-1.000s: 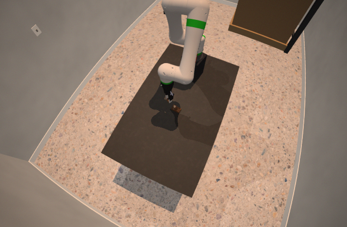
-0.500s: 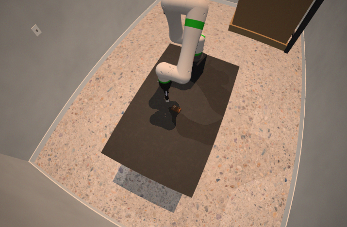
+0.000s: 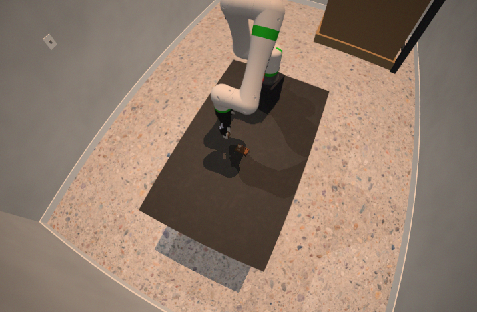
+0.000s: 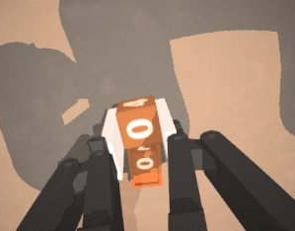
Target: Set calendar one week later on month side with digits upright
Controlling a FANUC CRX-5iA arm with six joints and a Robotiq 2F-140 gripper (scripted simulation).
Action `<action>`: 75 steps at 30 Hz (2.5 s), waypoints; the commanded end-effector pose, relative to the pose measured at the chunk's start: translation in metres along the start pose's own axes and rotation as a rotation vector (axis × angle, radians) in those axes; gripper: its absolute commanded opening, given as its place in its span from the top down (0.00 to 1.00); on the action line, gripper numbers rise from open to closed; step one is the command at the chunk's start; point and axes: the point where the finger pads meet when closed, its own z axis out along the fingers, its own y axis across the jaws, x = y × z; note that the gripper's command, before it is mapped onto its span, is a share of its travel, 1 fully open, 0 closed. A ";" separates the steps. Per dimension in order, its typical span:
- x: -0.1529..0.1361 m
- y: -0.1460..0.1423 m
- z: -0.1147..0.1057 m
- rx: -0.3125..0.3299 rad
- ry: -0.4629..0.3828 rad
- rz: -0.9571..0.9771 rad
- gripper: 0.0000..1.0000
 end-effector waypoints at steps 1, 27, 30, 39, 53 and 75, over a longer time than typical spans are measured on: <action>0.004 0.001 0.000 0.000 0.012 0.089 0.83; 0.005 0.001 0.014 0.000 0.012 0.114 0.83; 0.005 0.001 0.022 0.000 0.012 0.114 0.83; 0.006 0.001 0.060 0.000 0.012 0.114 0.83; 0.006 0.001 0.095 0.000 0.012 0.114 0.83; 0.006 0.001 0.096 0.000 0.012 0.114 0.83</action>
